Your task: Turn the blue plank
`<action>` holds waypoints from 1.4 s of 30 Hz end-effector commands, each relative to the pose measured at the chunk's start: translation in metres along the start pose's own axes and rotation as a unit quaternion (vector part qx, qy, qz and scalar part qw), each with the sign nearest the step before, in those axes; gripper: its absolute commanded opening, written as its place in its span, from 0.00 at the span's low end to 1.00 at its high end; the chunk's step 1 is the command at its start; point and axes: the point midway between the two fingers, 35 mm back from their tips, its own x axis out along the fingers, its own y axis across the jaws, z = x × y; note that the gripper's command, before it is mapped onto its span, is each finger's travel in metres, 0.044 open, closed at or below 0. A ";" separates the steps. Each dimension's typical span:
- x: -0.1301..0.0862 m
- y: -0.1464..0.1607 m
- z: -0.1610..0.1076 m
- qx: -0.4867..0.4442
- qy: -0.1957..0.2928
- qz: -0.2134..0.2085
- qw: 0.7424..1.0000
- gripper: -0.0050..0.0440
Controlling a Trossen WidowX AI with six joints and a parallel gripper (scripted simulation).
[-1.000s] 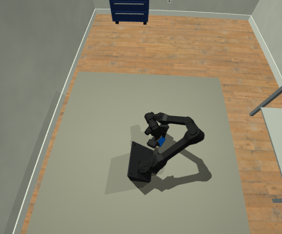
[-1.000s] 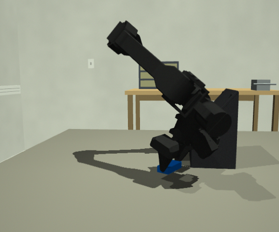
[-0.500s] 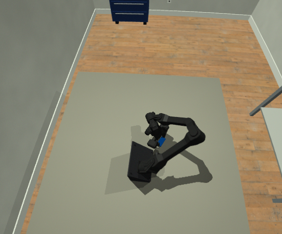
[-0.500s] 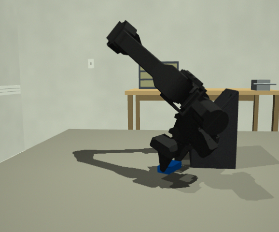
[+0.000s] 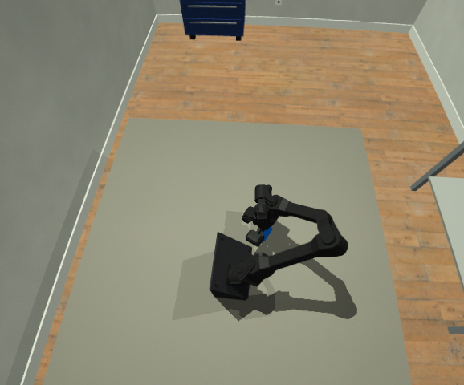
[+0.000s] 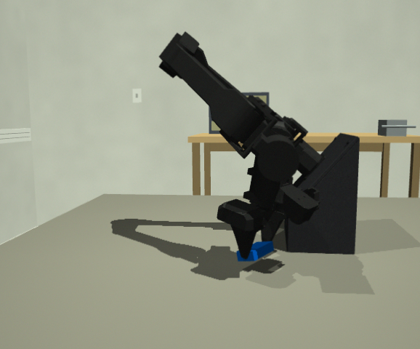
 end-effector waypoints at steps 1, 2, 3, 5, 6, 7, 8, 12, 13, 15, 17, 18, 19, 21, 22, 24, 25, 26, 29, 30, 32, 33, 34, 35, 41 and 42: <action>-0.001 -0.001 -0.005 0.004 -0.050 -0.008 0.999 0.69; -0.001 -0.001 -0.006 0.003 -0.068 -0.006 0.998 0.69; -0.001 -0.001 -0.007 0.003 -0.086 -0.007 0.996 0.69; 0.000 -0.001 -0.010 0.003 -0.127 -0.007 0.992 0.69; 0.000 -0.001 -0.011 0.002 -0.149 -0.009 0.989 0.69; 0.000 -0.001 -0.012 0.002 -0.175 -0.008 0.984 0.69; 0.001 -0.001 -0.014 0.002 -0.202 -0.009 0.979 0.69; 0.004 -0.002 -0.020 0.001 -0.295 -0.010 0.955 0.69; 0.004 -0.001 -0.021 -0.001 -0.317 -0.009 0.949 0.69; 0.004 -0.001 -0.021 -0.001 -0.317 -0.009 0.949 0.69; 0.005 -0.006 -0.026 0.003 -0.355 -0.016 0.935 0.69; 0.006 -0.006 -0.026 0.002 -0.374 -0.015 0.927 0.69; 0.009 -0.003 -0.025 -0.002 -0.395 -0.008 0.919 0.69; 0.011 -0.003 -0.026 -0.003 -0.431 -0.008 0.902 0.69; 0.012 -0.003 -0.027 -0.003 -0.448 -0.009 0.894 0.69; 0.014 -0.003 -0.028 -0.004 -0.482 -0.008 0.876 0.69; 0.015 -0.003 -0.029 -0.003 -0.498 -0.008 0.867 0.69; 0.016 -0.003 -0.029 -0.004 -0.514 -0.008 0.858 0.69; 0.019 -0.002 -0.031 -0.004 -0.556 -0.007 0.831 0.69; 0.020 -0.002 -0.031 -0.004 -0.568 -0.007 0.823 0.69; 0.020 -0.002 -0.031 -0.004 -0.568 -0.007 0.823 0.69; 0.020 -0.002 -0.031 -0.004 -0.578 -0.008 0.816 0.69; 0.021 -0.002 -0.032 -0.004 -0.587 -0.008 0.809 0.69; 0.022 -0.002 -0.032 -0.004 -0.595 -0.007 0.804 0.69; 0.024 -0.002 -0.032 -0.004 -0.620 -0.007 0.784 0.69; 0.024 -0.002 -0.032 -0.004 -0.622 -0.008 0.783 0.69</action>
